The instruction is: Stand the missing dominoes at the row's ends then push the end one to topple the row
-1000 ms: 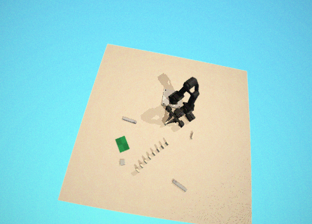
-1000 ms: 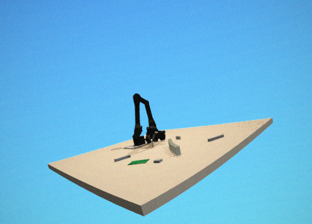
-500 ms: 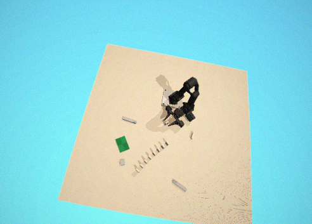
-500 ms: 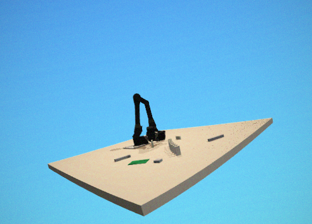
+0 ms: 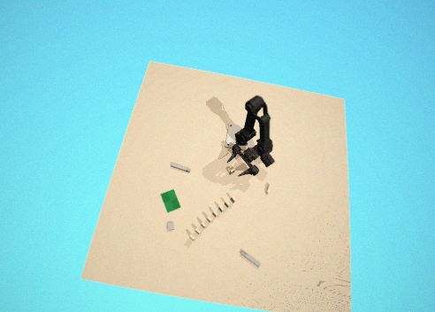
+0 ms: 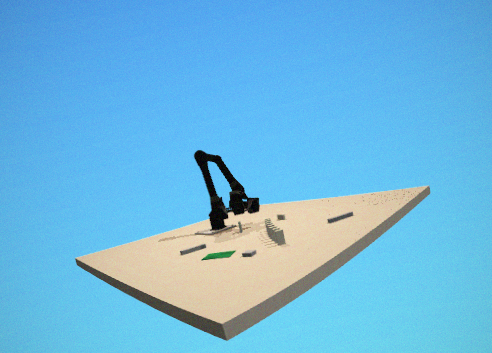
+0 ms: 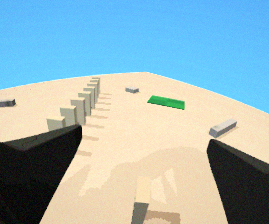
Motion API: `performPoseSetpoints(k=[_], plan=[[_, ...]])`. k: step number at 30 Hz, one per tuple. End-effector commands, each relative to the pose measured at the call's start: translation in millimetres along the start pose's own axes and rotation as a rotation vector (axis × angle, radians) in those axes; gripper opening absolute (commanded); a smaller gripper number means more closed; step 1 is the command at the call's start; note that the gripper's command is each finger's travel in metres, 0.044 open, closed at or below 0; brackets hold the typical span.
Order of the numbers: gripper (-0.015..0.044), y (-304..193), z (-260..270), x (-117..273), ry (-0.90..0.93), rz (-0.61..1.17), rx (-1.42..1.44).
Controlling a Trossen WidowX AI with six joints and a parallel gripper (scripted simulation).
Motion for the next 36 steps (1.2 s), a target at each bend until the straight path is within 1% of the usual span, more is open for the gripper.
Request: performPoseSetpoints(k=[1,3,5,9,11,14,19,22,25,32,36], plan=[[0.044,10.3,0.3,1.0,-0.001,0.001,0.006],[0.044,10.1,1.0,-0.2,-0.021,0.021,0.036],[0.044,9.9,3.0,-3.8,-0.075,0.087,0.122],[0.044,11.3,9.6,-14.1,-0.184,0.342,0.386],[0.044,13.7,13.7,-18.8,-0.195,0.484,0.509],[0.044,19.7,22.1,-25.9,-0.162,0.688,0.686],[0.044,34.8,30.3,-38.0,-0.011,0.976,0.911],[0.044,48.6,28.9,-47.3,0.136,1.133,1.031],[0.044,64.8,26.0,-56.0,0.312,1.253,1.098],[0.044,93.7,19.7,-67.2,0.646,1.336,1.155],[0.044,107.6,16.3,-71.4,0.844,1.314,1.21]])
Point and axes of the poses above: the point midway between the two fingers, 35 mm back from their tips, its own x axis back along the fingers, its own z axis across the jaws, y = z × x, the point moved 6 cm from there along x, back along the fingers, and after that the axes turned 8 degrees about -x, right-handed, at the moved point
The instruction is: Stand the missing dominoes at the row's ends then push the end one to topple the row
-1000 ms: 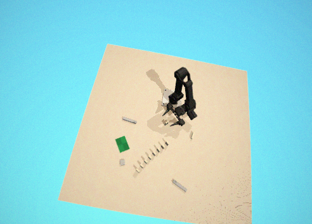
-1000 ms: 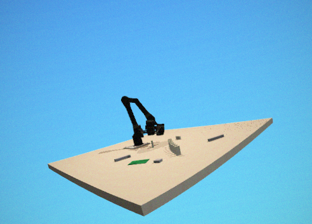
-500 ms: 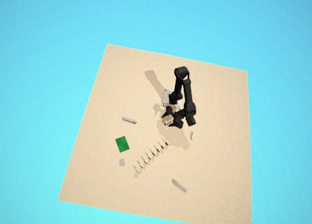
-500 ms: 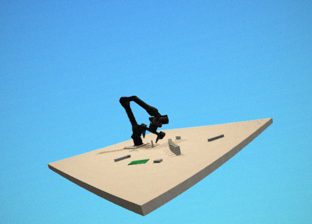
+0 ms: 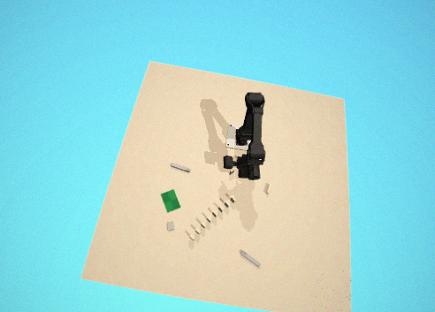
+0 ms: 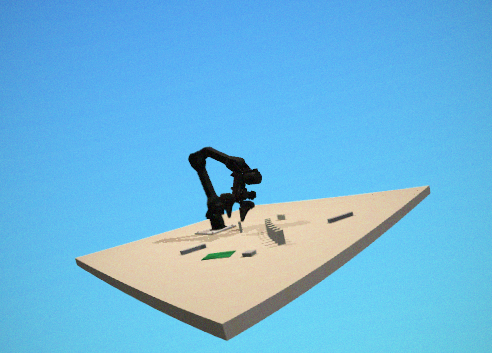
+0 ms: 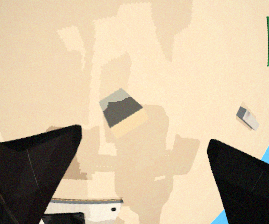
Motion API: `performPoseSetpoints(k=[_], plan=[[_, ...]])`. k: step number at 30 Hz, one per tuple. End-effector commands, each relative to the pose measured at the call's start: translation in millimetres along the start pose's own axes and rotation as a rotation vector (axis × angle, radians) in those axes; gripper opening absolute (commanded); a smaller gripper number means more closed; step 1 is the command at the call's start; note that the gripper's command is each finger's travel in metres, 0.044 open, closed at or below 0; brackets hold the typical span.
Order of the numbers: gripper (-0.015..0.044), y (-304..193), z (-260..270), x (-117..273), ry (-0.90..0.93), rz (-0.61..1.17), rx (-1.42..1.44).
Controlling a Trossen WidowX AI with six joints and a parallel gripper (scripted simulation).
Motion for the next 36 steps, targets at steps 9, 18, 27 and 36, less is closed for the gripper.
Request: performPoseSetpoints(k=[9,18,27,36], plan=[[0.044,6.1,-49.4,38.0,0.411,-0.125,0.549],[0.044,6.1,-49.4,38.0,0.411,-0.125,0.549],[0.044,8.1,-29.3,-7.2,0.411,-0.125,0.549],[0.044,6.6,-20.8,-25.2,0.411,-0.125,0.549]])
Point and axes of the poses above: the point midway between the two fingers, 35 mm back from their tips, its own x axis back along the fingers, its own z axis across the jaws, y = z × x, the point moved 6 cm from there along x, back along the fingers, and after that the axes turned 8 degrees about -x, right-handed, at the moved point
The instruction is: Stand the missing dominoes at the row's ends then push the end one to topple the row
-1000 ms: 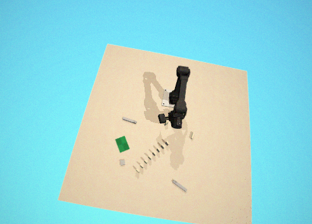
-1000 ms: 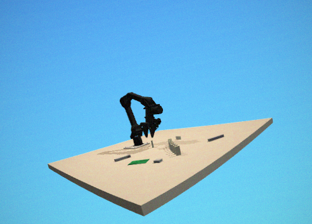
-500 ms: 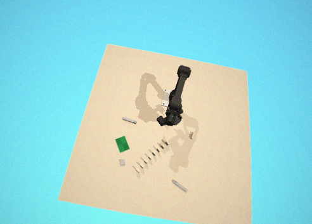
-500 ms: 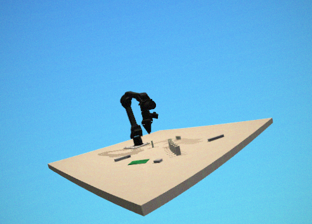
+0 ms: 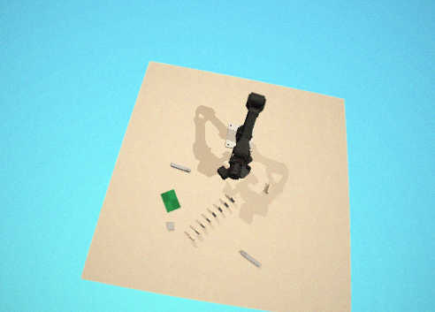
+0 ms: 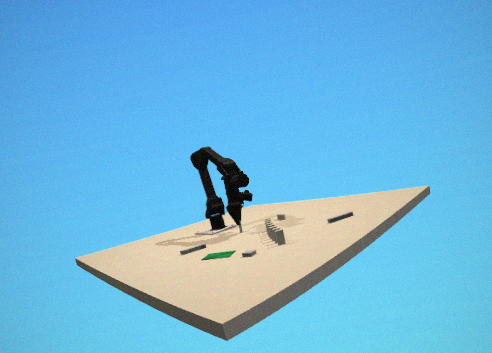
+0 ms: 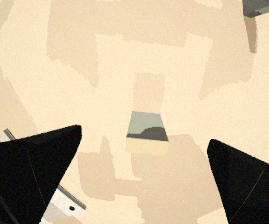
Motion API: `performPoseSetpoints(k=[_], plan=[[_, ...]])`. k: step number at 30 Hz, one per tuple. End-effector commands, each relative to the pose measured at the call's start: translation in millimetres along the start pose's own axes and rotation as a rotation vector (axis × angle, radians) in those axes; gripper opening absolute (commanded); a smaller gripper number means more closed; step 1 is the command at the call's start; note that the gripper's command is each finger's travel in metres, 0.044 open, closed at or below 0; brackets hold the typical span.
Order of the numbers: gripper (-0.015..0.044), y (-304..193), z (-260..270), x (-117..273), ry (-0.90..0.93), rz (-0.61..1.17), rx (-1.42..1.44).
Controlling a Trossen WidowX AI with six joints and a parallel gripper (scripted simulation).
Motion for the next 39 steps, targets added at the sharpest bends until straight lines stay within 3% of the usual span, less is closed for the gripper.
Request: performPoseSetpoints(k=[1,8,21,31,39], plan=[[0.044,0.2,0.2,-6.3,0.002,-0.003,0.006],[0.044,0.1,0.3,-15.5,0.002,-0.003,0.006],[0.0107,0.1,0.3,-15.5,0.002,-0.003,0.006],[0.0107,0.5,-0.1,-13.6,0.002,-0.003,0.006],[0.0107,5.7,-5.8,76.7,0.001,-0.001,0.002]])
Point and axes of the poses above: the point midway between the two fingers, 35 mm back from their tips, its own x axis back along the fingers, its own z axis across the jaws, y = z × x, the point moved 6 cm from there along x, back along the fingers, and after that the axes turned 8 degrees about -x, right-handed, at the moved point
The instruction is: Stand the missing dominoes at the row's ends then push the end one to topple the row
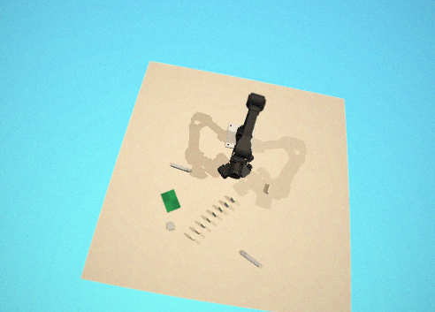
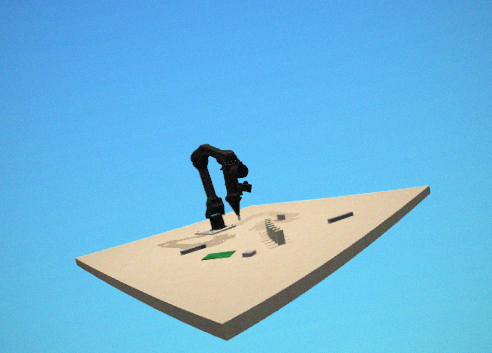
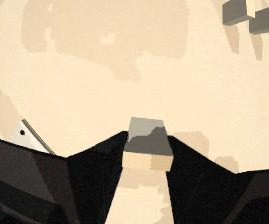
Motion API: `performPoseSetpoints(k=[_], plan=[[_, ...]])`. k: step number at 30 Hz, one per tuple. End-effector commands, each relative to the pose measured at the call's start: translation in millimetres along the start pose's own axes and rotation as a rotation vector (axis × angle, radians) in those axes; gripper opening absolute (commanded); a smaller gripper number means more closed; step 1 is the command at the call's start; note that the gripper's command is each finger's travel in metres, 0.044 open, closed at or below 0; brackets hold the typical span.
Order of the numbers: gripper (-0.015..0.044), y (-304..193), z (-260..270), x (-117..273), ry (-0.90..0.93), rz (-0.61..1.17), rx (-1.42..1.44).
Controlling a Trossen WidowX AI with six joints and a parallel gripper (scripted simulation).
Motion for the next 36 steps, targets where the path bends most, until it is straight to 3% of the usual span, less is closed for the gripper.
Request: performPoseSetpoints(k=[1,4,10,27,36], plan=[[0.0107,-1.9,1.8,48.7,-0.01,-0.011,-0.002],[0.0107,-6.7,6.2,76.7,-0.01,-0.01,-0.003],[0.0107,-3.0,4.8,79.7,-0.009,-0.011,-0.058],[0.0107,115.0,-22.9,83.4,0.009,-0.026,-1.477],[0.0107,119.9,-23.2,82.6,0.01,-0.027,-1.532]])
Point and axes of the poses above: the point midway between the two fingers, 35 mm back from their tips, its own x axis back along the fingers, its own z axis across the jaws, y = z × x, the point moved 6 cm from there along x, back along the fingers, and after that the axes turned 8 degrees about -x, right-handed, at the moved point
